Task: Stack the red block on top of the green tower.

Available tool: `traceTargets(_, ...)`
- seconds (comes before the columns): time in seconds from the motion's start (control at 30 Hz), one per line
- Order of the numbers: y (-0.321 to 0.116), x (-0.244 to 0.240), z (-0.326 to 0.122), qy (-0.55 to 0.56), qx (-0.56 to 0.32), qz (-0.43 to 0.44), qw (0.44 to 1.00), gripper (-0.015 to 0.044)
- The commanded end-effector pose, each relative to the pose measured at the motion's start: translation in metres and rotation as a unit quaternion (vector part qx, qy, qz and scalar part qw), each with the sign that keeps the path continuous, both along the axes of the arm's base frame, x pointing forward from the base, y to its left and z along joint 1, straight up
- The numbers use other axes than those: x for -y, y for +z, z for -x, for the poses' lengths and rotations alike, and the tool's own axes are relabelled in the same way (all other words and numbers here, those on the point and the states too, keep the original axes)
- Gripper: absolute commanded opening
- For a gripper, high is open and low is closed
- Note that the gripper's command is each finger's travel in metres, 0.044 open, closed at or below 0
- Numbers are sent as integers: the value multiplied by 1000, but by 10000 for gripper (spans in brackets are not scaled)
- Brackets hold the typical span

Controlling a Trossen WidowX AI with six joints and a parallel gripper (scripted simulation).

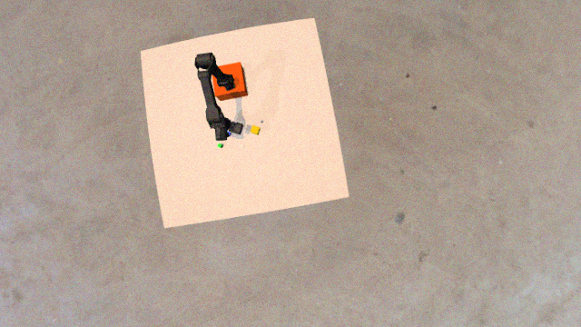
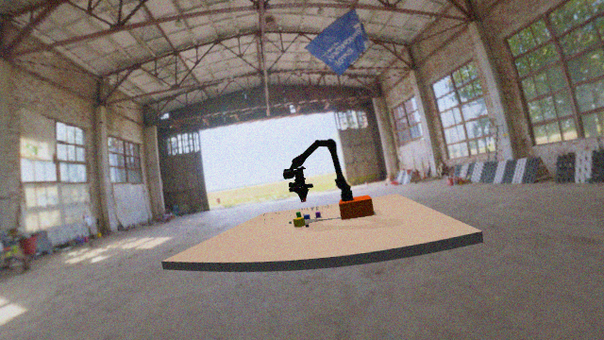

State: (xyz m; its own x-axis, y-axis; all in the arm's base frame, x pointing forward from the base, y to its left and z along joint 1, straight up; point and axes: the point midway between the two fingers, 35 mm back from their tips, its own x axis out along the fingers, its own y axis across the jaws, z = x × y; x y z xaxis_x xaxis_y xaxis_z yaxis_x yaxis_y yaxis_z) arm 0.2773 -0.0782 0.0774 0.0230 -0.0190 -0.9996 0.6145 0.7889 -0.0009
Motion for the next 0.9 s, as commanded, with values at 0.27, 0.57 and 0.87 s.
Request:
traceTargets(0.27,3,50,-29,8,0,0,1000,0)
traceTargets(0.57,0,92,-47,12,1,-1,1000,0)
traceTargets(0.87,-5,125,-56,16,2,-1,1000,0)
